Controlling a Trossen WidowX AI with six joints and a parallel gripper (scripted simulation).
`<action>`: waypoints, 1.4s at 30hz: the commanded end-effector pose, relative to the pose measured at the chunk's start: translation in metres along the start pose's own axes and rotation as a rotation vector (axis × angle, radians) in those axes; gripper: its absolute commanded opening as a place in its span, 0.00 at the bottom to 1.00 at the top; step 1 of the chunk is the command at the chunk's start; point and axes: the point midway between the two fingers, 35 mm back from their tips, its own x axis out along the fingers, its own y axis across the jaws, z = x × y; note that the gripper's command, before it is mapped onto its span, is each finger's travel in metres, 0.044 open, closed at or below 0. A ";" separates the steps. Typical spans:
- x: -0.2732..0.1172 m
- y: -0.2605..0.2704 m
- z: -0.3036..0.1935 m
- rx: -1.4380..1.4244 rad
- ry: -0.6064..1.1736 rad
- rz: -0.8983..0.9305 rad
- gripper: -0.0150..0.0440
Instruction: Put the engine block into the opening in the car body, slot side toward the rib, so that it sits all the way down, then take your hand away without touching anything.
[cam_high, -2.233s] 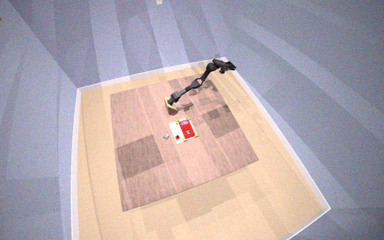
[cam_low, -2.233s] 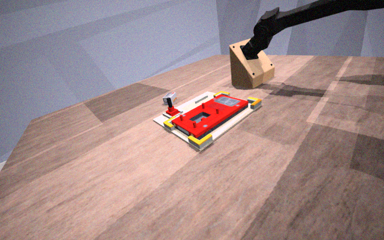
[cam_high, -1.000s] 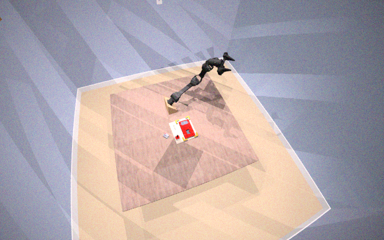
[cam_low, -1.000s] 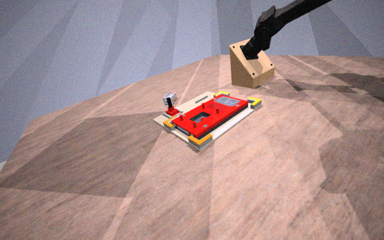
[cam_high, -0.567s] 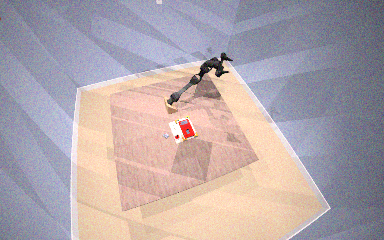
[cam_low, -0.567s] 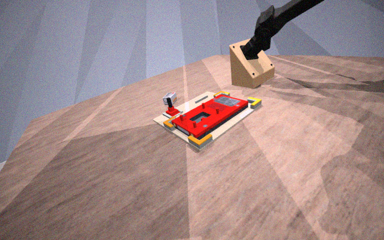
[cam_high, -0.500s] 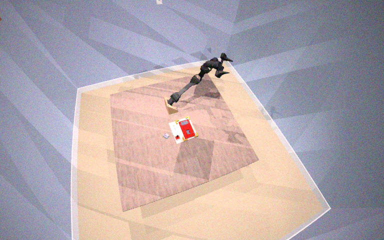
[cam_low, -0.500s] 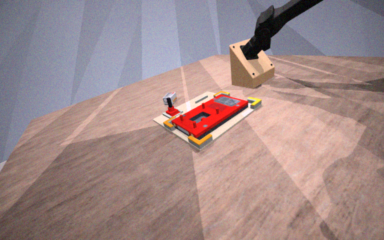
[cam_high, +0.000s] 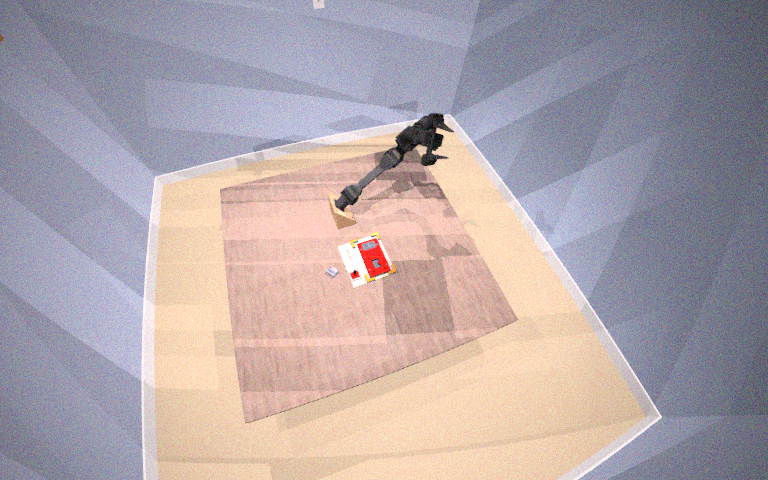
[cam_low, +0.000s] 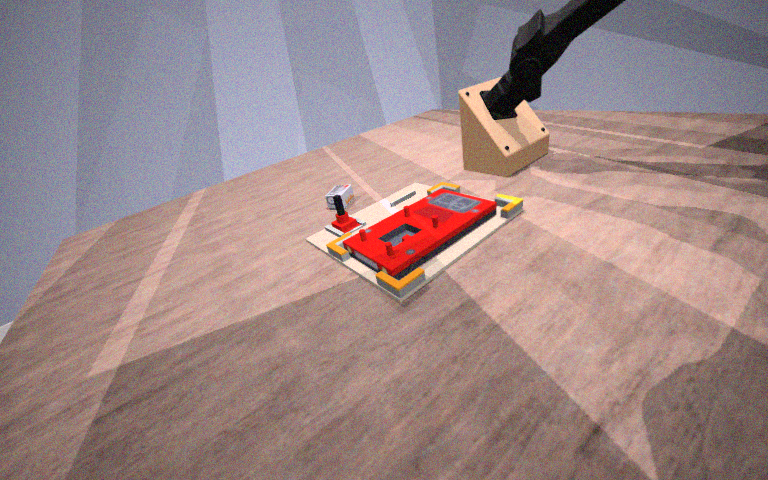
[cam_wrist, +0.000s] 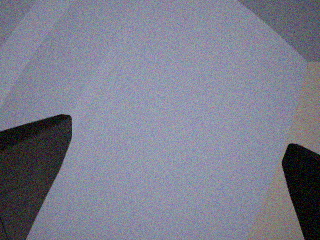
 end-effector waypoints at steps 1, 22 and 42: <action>0.006 0.012 -0.028 0.131 0.056 0.025 1.00; 0.015 0.092 -0.153 0.770 0.368 0.114 1.00; -0.009 0.192 -0.247 1.320 0.734 0.136 1.00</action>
